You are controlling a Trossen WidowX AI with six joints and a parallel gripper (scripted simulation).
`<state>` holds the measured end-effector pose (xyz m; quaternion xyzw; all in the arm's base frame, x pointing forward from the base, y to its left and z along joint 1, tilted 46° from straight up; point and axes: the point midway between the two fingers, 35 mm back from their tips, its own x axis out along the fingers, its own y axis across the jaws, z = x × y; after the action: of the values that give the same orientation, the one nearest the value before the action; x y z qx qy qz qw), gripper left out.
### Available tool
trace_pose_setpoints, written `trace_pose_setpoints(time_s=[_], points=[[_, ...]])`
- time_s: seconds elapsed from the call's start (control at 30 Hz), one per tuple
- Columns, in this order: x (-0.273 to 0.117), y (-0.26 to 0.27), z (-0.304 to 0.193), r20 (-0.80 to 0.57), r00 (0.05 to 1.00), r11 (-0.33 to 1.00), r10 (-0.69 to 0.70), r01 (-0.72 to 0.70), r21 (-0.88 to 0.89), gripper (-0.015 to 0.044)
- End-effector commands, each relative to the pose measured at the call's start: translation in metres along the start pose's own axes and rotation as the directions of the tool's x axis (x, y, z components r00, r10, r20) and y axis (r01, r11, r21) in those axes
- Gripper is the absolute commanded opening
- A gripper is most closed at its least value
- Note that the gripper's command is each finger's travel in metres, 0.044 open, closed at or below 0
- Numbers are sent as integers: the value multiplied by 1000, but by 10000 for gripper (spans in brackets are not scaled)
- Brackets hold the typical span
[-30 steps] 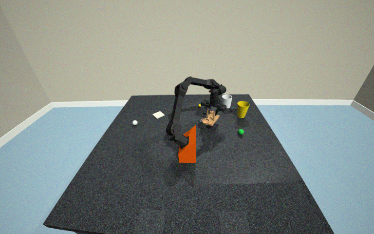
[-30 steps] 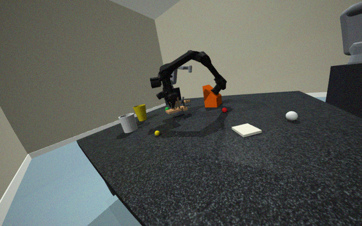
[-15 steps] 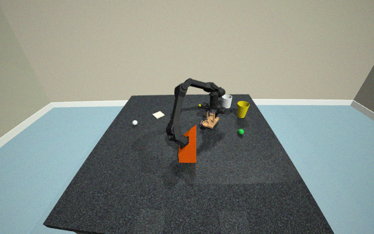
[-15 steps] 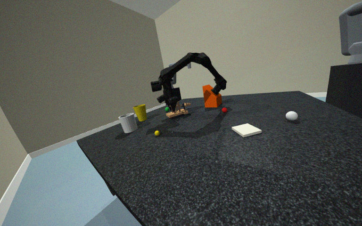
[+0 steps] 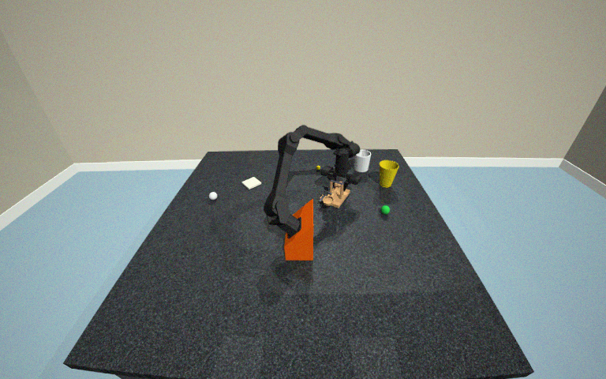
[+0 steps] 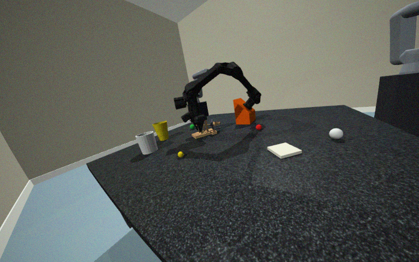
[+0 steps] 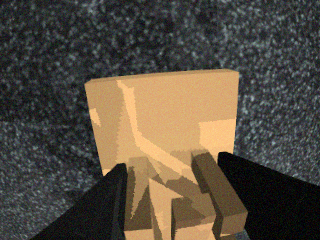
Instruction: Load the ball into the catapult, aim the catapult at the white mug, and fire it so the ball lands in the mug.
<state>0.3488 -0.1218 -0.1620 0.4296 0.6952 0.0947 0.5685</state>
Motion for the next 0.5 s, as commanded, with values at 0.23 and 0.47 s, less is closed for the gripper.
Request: trace_pose_setpoints(time_s=[0.23,0.47], points=[[-2,0,1,3,1000,1000,0,0,-2,263],[-25,0,3,4,1000,1000,-2,2,-1,440]])
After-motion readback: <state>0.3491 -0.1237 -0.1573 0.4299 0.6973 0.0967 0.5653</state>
